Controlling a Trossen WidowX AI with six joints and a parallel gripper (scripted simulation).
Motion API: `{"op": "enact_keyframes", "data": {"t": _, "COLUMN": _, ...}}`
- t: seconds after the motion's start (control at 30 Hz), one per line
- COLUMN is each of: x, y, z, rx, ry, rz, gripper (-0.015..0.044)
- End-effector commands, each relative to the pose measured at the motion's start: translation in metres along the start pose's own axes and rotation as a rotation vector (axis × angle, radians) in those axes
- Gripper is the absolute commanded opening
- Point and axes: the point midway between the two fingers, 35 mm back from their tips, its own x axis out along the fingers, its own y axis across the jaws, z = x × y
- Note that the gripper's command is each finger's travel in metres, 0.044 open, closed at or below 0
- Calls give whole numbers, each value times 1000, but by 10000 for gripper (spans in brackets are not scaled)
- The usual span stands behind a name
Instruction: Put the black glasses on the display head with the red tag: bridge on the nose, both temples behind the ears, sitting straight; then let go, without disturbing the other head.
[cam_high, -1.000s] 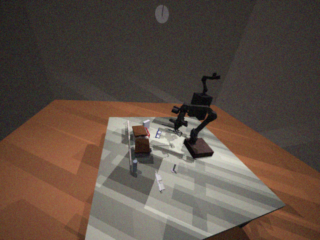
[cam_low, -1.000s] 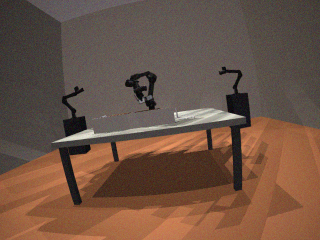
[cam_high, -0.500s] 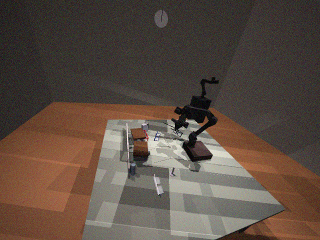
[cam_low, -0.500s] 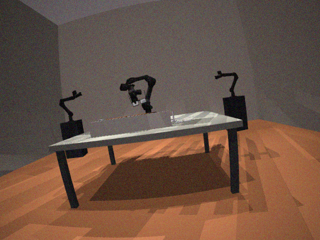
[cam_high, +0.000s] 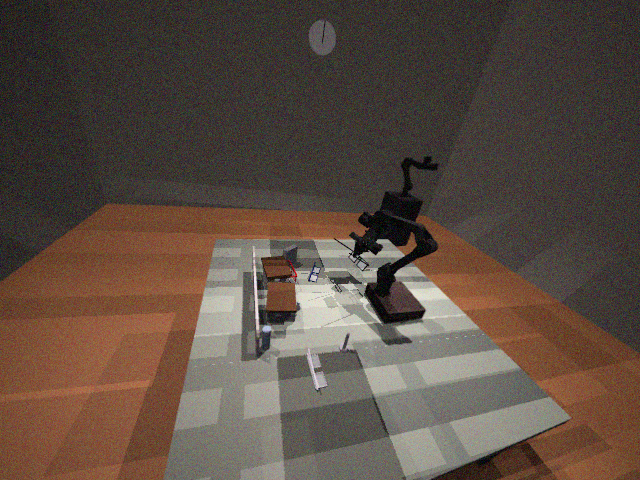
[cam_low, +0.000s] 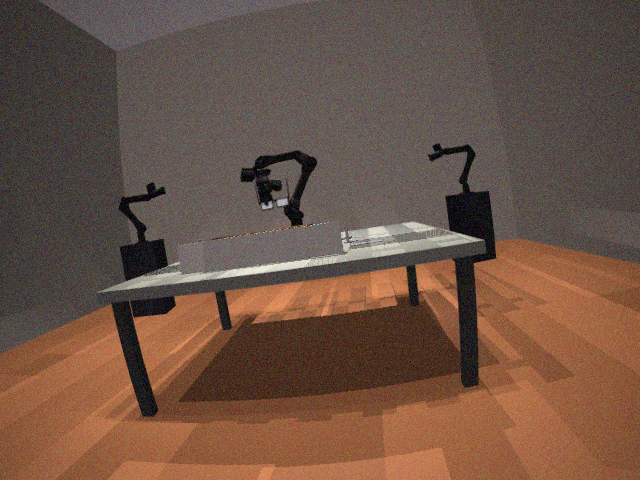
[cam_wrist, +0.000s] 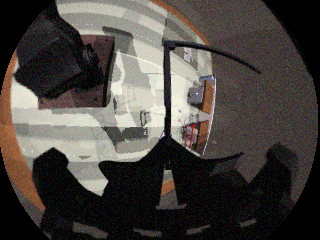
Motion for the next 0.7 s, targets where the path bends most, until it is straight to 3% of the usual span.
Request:
{"op": "enact_keyframes", "data": {"t": 0.0, "x": -7, "y": 5, "z": -1, "rx": -30, "ry": 39, "rz": -28, "gripper": 0}}
{"op": "enact_keyframes", "data": {"t": 0.67, "x": -1, "y": 1, "z": -1, "rx": -5, "ry": 8, "rz": -5, "gripper": 0}}
